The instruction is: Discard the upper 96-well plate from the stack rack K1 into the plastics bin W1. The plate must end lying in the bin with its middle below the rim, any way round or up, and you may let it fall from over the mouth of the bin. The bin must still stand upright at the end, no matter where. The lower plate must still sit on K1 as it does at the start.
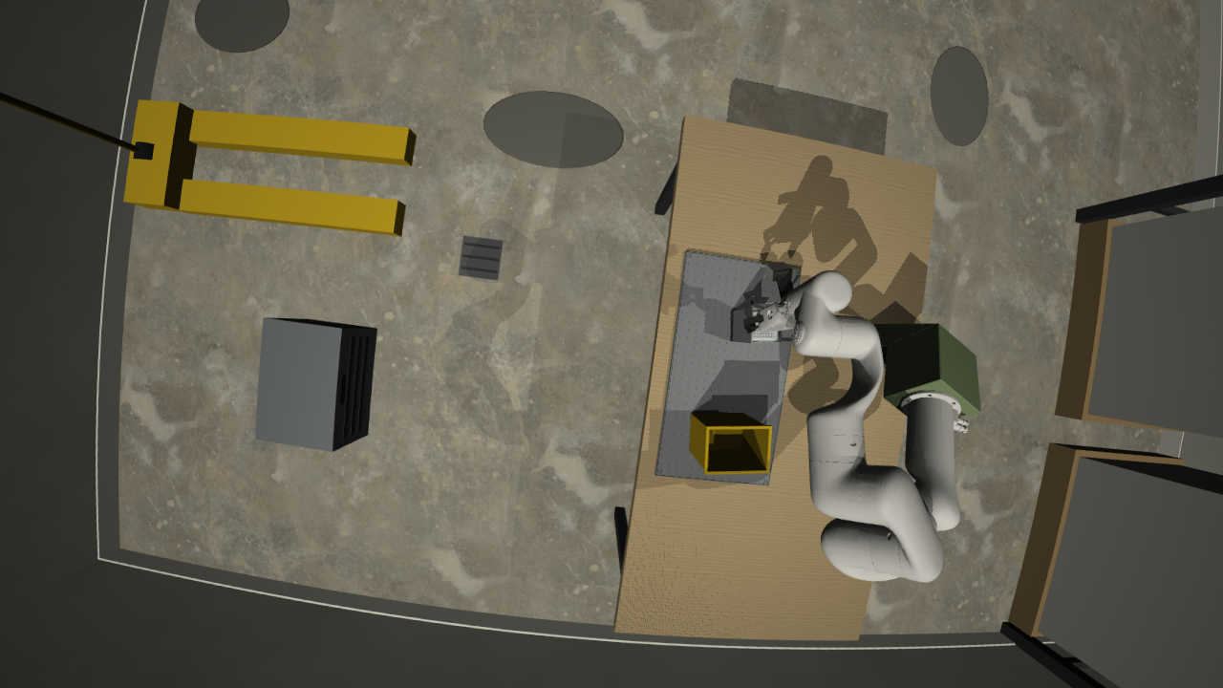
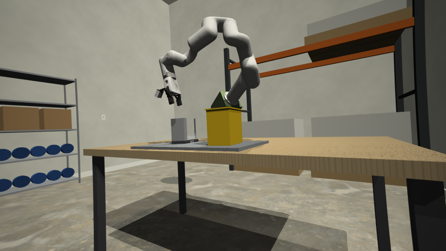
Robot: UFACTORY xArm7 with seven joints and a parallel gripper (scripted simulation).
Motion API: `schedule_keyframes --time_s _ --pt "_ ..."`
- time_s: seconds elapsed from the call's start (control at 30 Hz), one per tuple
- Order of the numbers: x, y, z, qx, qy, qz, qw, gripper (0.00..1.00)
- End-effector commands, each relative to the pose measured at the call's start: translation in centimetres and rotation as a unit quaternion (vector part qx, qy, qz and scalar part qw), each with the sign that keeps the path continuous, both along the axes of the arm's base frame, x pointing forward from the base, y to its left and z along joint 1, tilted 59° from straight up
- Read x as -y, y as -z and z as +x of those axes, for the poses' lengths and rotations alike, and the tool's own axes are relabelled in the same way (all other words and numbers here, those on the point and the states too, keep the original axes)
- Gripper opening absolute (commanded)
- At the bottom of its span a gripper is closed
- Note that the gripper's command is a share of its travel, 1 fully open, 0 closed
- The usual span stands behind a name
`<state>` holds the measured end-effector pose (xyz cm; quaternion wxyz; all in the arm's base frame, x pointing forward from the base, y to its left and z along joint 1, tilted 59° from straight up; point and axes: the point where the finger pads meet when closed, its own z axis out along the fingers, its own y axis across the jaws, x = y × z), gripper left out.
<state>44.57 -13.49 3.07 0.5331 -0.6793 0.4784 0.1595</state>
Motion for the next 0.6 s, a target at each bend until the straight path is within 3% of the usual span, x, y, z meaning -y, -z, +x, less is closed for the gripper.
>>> schedule_keyframes --time_s 0.0,0.43,0.57 --pt "0.2 0.2 -0.5 0.056 -0.013 -0.028 0.998 1.0" --pt "0.2 1.0 -2.2 0.22 -0.079 -0.112 0.966 1.0" --pt "0.2 1.3 -2.9 0.246 -0.091 -0.126 0.957 1.0"
